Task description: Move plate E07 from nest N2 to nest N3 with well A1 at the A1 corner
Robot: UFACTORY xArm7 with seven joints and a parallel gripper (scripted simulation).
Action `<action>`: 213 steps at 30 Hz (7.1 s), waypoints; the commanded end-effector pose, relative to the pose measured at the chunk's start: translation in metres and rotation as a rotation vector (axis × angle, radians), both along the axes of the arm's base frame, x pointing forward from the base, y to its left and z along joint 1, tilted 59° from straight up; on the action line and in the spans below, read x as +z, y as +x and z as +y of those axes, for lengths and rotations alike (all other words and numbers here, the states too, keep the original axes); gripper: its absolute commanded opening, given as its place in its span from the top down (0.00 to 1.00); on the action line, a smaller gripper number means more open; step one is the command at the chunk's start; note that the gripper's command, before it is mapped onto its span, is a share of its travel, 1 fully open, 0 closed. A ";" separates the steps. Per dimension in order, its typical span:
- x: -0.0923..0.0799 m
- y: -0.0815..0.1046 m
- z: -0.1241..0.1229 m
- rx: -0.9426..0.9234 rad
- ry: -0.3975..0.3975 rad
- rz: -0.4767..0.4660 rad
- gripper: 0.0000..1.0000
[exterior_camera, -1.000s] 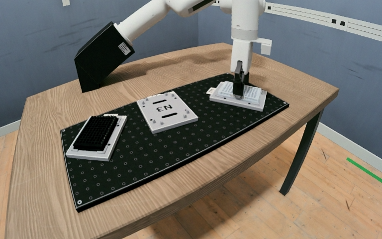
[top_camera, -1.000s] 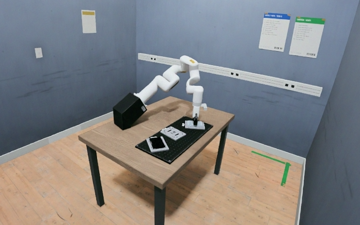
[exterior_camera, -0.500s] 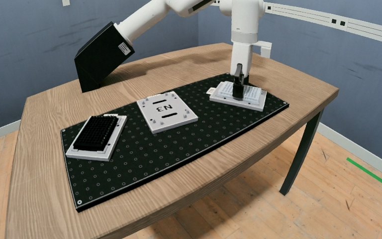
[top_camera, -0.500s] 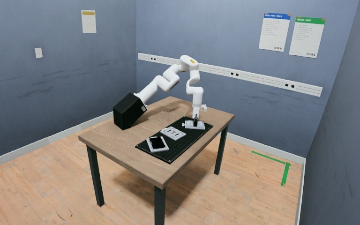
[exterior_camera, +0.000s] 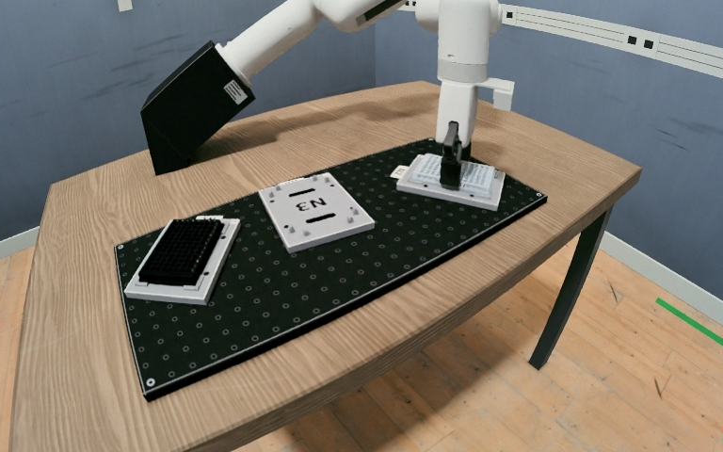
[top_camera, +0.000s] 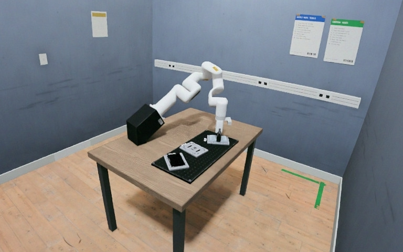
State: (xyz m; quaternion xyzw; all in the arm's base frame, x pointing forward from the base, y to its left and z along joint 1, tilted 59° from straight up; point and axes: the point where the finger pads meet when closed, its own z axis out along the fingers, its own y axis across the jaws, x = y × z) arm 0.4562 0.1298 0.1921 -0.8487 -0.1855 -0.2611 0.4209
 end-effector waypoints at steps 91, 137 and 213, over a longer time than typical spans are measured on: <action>0.011 -0.005 -0.019 -0.004 -0.001 -0.001 1.00; 0.042 -0.022 -0.067 -0.004 -0.001 -0.002 1.00; -0.142 -0.076 -0.189 -0.361 0.200 0.567 1.00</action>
